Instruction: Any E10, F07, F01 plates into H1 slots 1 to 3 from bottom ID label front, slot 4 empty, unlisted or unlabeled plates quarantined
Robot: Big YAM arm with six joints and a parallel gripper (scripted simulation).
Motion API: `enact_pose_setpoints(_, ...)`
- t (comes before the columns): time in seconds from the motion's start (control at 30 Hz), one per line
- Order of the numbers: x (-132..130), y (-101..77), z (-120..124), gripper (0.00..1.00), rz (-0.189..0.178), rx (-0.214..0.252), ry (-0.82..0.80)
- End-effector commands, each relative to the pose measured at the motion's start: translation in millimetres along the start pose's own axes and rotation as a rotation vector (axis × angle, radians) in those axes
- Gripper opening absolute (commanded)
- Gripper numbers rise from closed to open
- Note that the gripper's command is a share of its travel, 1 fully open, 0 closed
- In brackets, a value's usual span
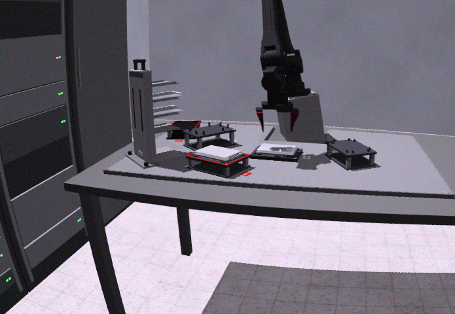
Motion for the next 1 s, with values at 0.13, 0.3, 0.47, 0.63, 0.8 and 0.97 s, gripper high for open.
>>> enact_pose_setpoints(0.13,-4.7,-9.0,-21.0,1.0,0.002,-0.044,0.198)
enact_pose_setpoints(0.3,-4.7,-9.0,-21.0,1.0,0.0,-0.044,0.258)
enact_pose_setpoints(0.47,-4.7,-9.0,-21.0,1.0,-0.001,-0.044,0.358)
enact_pose_setpoints(0.63,-4.7,-9.0,-21.0,1.0,-0.003,-0.044,0.458)
enact_pose_setpoints(0.8,-4.7,-8.9,-21.0,1.0,-0.005,-0.044,0.558)
enact_pose_setpoints(0.97,-4.7,-8.9,-21.0,1.0,-0.007,-0.044,0.618)
Point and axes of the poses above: the point where the finger pads meet when closed, its own y axis out along the fingers, its own x axis across the jaws, z = x × y, the point moved 7 cm from there along -y, back along the fingers, and after that the axes turned 12 degrees about y, right-handed, at the moved point
